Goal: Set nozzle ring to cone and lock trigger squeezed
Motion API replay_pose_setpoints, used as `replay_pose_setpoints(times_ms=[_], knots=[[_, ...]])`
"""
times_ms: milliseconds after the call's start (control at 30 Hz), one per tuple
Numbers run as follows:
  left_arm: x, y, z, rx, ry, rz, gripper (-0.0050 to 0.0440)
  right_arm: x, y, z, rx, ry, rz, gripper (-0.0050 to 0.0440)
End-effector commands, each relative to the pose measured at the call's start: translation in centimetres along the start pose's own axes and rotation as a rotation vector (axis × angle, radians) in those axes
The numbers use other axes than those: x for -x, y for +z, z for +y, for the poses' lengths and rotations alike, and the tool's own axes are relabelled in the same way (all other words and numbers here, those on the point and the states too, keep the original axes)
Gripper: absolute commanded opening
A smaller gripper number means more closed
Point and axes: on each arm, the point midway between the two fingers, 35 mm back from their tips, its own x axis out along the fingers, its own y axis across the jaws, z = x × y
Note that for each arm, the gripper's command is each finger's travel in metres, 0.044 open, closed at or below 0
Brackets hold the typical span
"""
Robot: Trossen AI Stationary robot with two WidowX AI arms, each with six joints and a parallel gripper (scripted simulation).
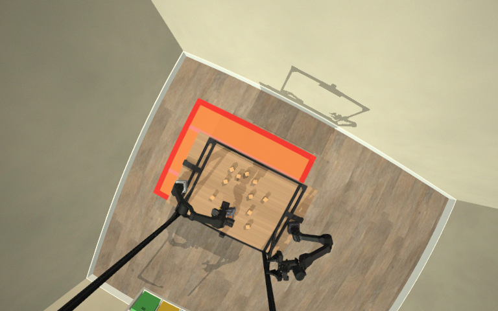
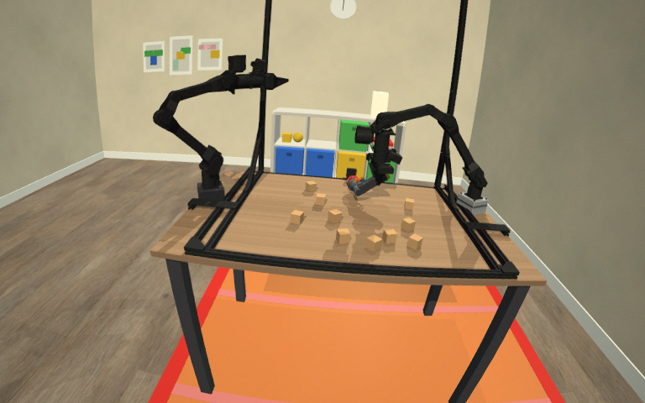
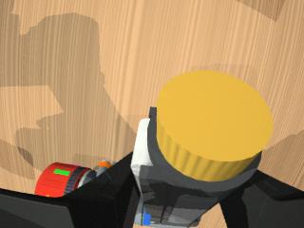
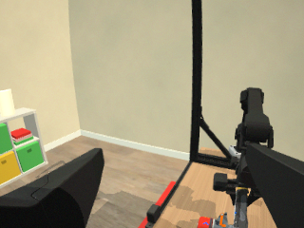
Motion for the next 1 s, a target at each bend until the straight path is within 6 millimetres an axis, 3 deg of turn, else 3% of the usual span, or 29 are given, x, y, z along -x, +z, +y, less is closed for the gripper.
replay_pose_setpoints(times_ms=[0, 367, 967], knots=[[0.4, -0.2, 0.1, -0.049, 0.001, 0.013, 0.0000, 0.0, 0.0, 0.0, 0.001, -0.001, -0.002, 0.0400], [-0.1, -1.2, -0.3, 0.007, 0.013, 0.060, 0.0000, 0.0, 0.0, 0.0, 0.001, -0.001, -0.002, 0.0400], [-2.3, -6.5, 0.1, -0.009, 0.026, 0.308, 0.0000, 0.0, 0.0, 0.0, 0.001, -0.001, -0.002, 0.0400]])
